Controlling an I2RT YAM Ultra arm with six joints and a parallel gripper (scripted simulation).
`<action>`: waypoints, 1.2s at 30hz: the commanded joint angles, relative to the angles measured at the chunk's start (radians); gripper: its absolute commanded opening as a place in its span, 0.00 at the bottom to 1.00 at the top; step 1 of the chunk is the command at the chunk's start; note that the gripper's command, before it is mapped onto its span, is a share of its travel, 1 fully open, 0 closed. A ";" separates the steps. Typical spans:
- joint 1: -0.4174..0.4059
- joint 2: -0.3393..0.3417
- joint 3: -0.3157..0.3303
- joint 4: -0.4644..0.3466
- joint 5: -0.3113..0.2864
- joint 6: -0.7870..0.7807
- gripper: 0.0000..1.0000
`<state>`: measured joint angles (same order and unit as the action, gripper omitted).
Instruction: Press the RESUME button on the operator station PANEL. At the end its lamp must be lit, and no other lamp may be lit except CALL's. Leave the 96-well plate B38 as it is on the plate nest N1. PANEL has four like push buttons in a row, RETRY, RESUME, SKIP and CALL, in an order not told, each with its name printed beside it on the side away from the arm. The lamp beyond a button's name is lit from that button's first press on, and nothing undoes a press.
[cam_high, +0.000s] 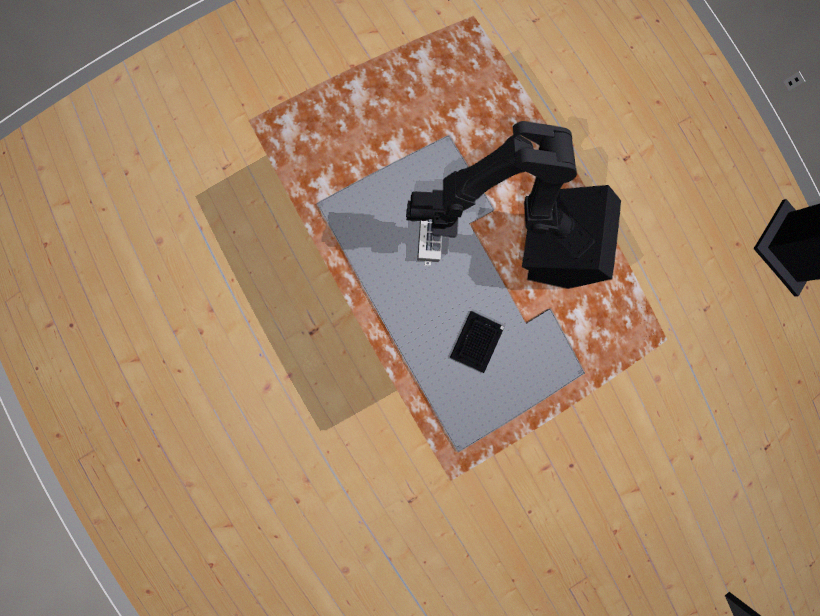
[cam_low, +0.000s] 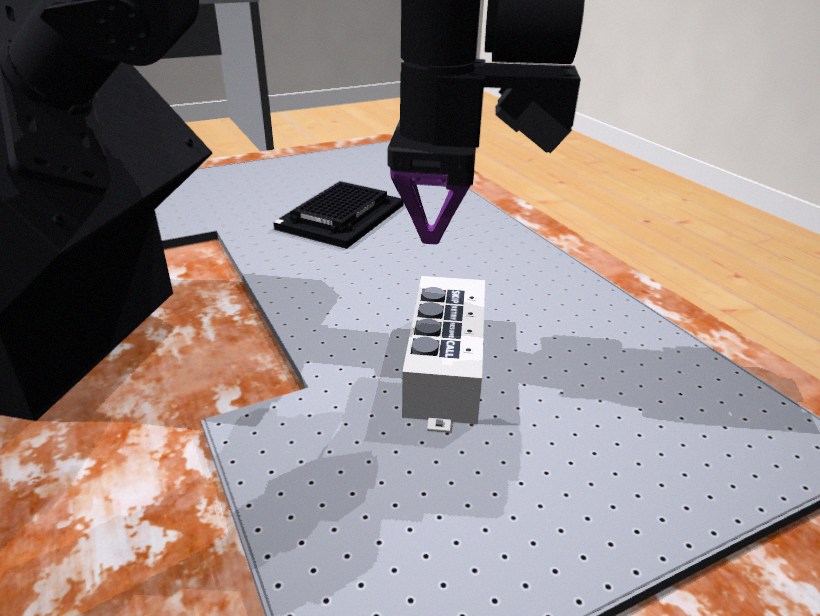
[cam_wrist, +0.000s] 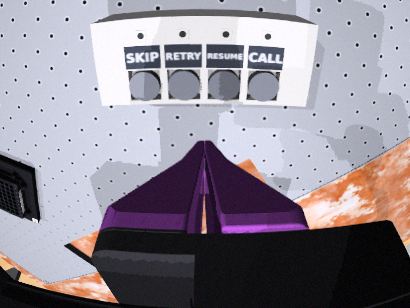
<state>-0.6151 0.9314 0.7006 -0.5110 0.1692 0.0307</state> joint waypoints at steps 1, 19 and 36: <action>-0.013 0.021 -0.020 0.031 -0.009 -0.001 0.00; -0.036 0.119 -0.050 0.158 -0.026 -0.022 0.00; -0.045 0.167 -0.048 0.257 -0.035 -0.030 0.00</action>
<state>-0.6552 1.1248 0.6559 -0.2916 0.1390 0.0059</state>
